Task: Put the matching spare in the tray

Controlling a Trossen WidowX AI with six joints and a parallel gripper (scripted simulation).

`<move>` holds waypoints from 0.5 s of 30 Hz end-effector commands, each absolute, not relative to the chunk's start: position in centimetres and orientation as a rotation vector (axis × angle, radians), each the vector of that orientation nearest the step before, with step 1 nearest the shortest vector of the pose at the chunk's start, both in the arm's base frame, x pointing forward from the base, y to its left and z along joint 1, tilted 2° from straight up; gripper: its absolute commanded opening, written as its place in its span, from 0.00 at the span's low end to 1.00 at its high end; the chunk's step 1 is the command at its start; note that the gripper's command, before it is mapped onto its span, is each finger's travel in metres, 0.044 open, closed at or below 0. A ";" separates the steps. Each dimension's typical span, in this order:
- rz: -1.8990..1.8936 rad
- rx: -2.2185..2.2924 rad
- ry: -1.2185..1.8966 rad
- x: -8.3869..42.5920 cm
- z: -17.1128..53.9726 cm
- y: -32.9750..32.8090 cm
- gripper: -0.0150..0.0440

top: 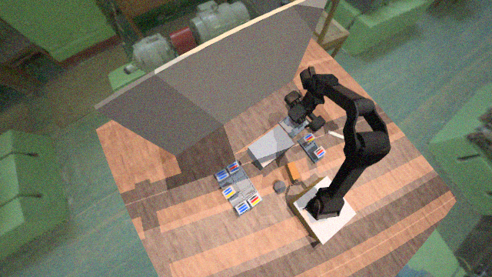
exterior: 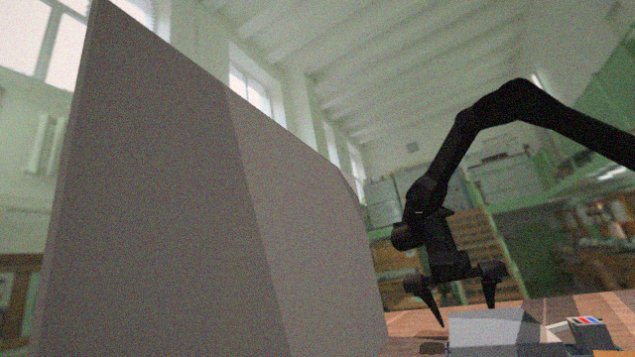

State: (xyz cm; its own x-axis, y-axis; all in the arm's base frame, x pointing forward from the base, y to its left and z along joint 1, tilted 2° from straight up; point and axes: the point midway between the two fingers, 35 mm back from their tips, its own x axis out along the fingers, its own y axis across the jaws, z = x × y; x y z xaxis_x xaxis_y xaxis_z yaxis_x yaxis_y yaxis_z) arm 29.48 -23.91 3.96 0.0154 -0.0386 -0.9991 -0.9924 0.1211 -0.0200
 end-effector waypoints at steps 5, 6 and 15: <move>1.055 -1.185 1.265 29.3 11.4 -23.5 1.00; 1.055 -1.185 1.265 29.3 11.4 -23.5 1.00; 1.044 -1.196 1.268 29.5 11.0 -23.8 1.00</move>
State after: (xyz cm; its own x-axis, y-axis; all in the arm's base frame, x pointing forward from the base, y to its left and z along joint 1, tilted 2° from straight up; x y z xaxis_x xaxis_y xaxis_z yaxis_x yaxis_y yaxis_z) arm 29.42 -23.76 10.98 0.0524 -0.0678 -0.9963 -0.9912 0.1180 -0.0601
